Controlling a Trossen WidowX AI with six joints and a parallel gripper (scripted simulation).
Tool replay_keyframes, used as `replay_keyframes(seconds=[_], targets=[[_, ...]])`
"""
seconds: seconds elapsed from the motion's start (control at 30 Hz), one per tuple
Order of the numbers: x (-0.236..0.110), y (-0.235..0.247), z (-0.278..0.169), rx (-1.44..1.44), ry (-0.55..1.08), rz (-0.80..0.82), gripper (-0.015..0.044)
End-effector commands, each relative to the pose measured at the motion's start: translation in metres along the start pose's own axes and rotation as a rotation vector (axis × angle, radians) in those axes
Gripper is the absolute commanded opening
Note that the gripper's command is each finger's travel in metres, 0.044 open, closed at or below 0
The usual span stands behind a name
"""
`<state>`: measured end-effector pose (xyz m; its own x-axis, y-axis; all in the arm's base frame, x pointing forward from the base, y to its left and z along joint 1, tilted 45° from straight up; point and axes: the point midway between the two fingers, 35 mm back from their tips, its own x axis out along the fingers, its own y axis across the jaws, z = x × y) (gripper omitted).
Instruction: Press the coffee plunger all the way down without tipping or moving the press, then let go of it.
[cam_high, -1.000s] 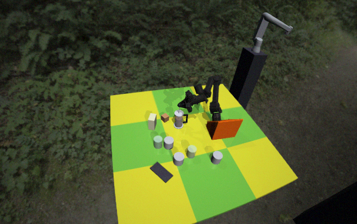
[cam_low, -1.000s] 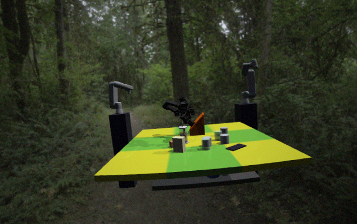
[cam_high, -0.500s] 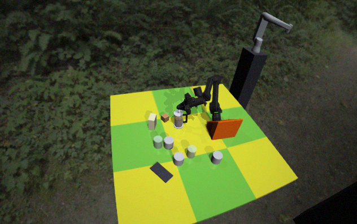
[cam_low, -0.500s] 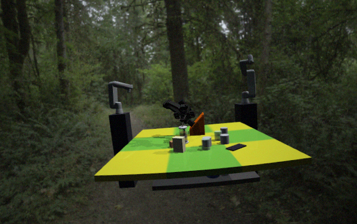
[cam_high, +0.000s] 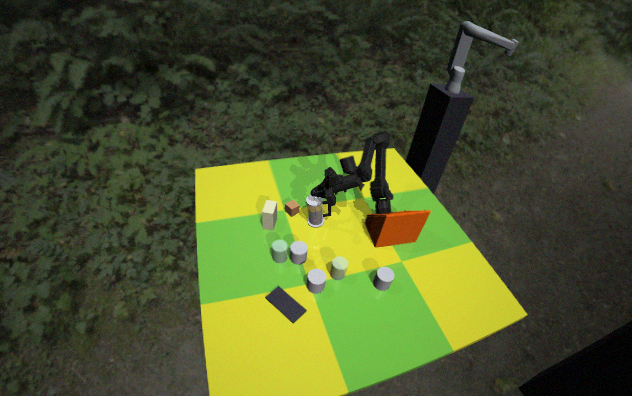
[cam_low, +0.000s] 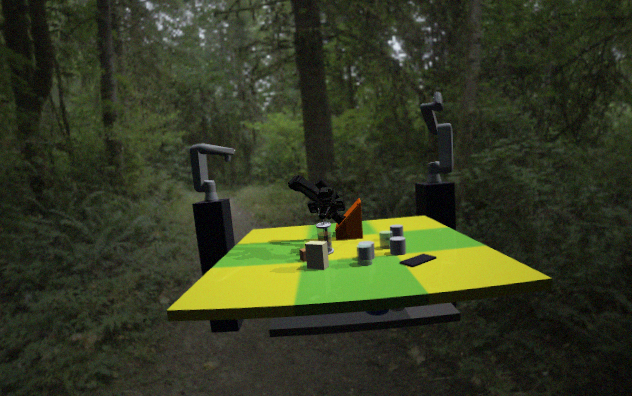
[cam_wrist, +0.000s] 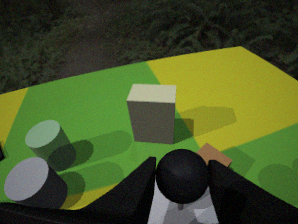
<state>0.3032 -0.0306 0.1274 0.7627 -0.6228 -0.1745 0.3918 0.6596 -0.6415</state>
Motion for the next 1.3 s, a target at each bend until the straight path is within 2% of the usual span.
replay_keyframes(seconds=[0.0,1.27], targets=[[0.0055,-0.0007,-0.0126,-0.042,0.039,-0.017,0.0128],[0.0076,0.0046,-0.0104,-0.042,0.039,-0.018,0.0128]])
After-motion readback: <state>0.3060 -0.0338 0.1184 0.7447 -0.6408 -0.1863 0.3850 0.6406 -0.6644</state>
